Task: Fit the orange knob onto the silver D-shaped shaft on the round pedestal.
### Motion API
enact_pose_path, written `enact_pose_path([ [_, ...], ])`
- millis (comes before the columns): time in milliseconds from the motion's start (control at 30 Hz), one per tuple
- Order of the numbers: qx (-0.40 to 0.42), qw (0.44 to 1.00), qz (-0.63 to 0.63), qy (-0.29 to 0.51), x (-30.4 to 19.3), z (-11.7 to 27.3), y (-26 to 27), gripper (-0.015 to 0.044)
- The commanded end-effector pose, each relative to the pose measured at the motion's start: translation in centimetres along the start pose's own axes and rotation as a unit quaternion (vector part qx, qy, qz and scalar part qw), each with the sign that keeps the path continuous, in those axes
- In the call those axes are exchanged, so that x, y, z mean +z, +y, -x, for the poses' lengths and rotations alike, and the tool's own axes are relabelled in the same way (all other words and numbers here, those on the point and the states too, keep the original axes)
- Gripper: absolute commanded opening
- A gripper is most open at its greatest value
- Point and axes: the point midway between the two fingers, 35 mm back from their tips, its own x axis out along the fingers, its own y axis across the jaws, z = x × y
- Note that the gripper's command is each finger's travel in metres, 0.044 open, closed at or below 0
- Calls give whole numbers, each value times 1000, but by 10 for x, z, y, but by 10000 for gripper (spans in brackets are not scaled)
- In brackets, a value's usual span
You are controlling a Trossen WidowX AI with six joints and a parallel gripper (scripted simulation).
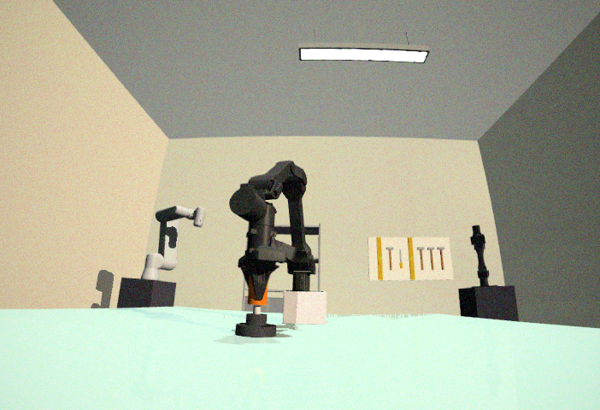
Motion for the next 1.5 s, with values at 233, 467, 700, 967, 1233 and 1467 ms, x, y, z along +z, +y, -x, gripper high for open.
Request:
enact_pose_path([
  [233, 0, 1000, 0, 1, 1, -1, 3, 0],
  [467, 0, 1000, 0, 1, 1, -3, 2, 0],
  [700, 0, 1000, 0, 1, 1, -4, 2, 0],
  [967, 0, 1000, 0, 1, 1, -5, 2, 0],
  [1233, 0, 1000, 7, 1, 1, -5, 2, 0],
  [1467, 0, 1000, 15, 1, 1, -5, 2, 0],
])
